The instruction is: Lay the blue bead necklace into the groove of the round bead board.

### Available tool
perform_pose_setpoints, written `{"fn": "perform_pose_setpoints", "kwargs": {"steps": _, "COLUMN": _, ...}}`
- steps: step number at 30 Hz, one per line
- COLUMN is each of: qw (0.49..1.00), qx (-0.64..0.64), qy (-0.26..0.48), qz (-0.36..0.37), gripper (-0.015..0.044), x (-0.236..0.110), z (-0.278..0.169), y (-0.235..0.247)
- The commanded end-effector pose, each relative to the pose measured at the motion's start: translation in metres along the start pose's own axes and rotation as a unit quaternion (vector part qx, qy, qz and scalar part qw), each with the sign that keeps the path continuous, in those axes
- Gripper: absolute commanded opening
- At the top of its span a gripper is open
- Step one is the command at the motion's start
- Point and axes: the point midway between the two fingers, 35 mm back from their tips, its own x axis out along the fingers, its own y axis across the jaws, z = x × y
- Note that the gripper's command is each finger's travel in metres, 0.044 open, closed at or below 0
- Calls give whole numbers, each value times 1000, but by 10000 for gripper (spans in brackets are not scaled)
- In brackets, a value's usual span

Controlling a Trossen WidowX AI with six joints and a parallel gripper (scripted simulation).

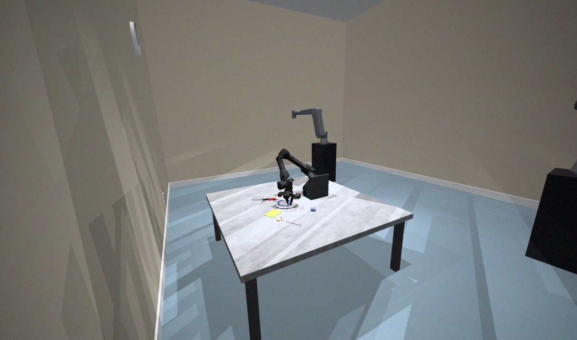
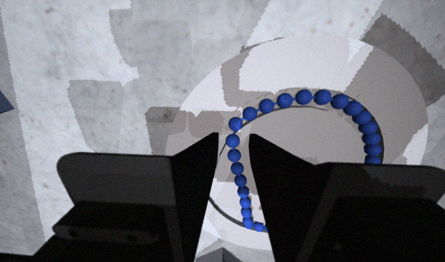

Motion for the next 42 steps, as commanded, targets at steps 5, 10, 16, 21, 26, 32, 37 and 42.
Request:
{"fn": "perform_pose_setpoints", "kwargs": {"steps": 5, "qw": 1000, "qx": 0, "qy": 0, "qz": 0, "gripper": 0, "x": 0, "z": 0, "y": 0}}
{"fn": "perform_pose_setpoints", "kwargs": {"steps": 10, "qw": 1000, "qx": 0, "qy": 0, "qz": 0, "gripper": 0, "x": 0, "z": 0, "y": 0}}
{"fn": "perform_pose_setpoints", "kwargs": {"steps": 16, "qw": 1000, "qx": 0, "qy": 0, "qz": 0, "gripper": 0, "x": 0, "z": 0, "y": 0}}
{"fn": "perform_pose_setpoints", "kwargs": {"steps": 21, "qw": 1000, "qx": 0, "qy": 0, "qz": 0, "gripper": 0, "x": 0, "z": 0, "y": 0}}
{"fn": "perform_pose_setpoints", "kwargs": {"steps": 26, "qw": 1000, "qx": 0, "qy": 0, "qz": 0, "gripper": 0, "x": 0, "z": 0, "y": 0}}
{"fn": "perform_pose_setpoints", "kwargs": {"steps": 32, "qw": 1000, "qx": -3, "qy": 3, "qz": -2, "gripper": 0, "x": -6, "z": -1, "y": 1}}
{"fn": "perform_pose_setpoints", "kwargs": {"steps": 37, "qw": 1000, "qx": -3, "qy": 3, "qz": -2, "gripper": 0, "x": -6, "z": 1, "y": 5}}
{"fn": "perform_pose_setpoints", "kwargs": {"steps": 42, "qw": 1000, "qx": -3, "qy": 3, "qz": -1, "gripper": 0, "x": -6, "z": 2, "y": 8}}
